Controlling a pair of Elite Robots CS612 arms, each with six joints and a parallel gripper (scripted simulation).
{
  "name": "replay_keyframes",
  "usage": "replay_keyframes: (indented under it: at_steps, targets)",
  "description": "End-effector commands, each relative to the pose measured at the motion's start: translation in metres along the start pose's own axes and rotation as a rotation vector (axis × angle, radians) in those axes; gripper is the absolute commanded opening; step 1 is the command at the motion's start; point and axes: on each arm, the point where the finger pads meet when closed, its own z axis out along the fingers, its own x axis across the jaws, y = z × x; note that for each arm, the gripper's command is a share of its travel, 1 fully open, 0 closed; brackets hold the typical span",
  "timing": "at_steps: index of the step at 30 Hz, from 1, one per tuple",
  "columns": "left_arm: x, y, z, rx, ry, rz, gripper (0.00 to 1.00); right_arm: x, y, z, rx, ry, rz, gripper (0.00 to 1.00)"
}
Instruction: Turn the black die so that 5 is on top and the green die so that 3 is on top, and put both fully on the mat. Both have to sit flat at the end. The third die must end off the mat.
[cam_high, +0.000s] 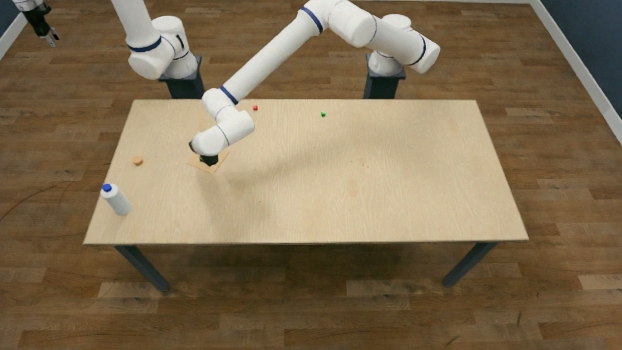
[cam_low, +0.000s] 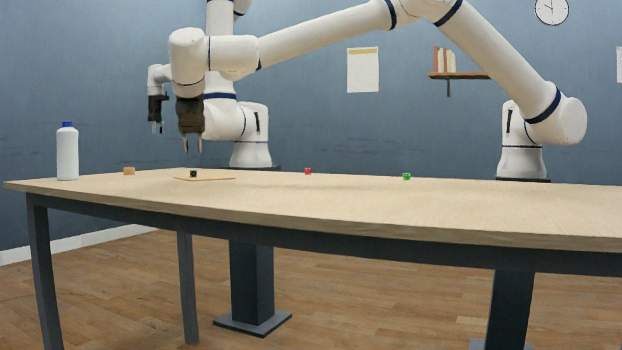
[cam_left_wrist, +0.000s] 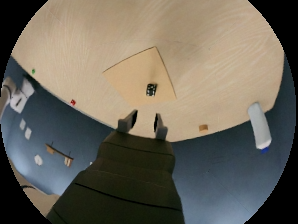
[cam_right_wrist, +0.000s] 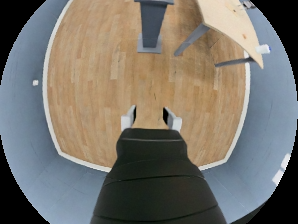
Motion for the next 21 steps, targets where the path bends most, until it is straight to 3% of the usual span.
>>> replay_keyframes:
  at_steps: [1,21]
  targets:
    - [0.001,0.001,-0.001,0.0,0.002,0.002,0.7,0.0,0.001,-0.001,-0.002,0.0,0.0,1.0]
    - [0.001,-0.009,0.009,0.0,0.002,0.002,0.7,0.0,0.001,-0.001,-0.002,0.0,0.0,1.0]
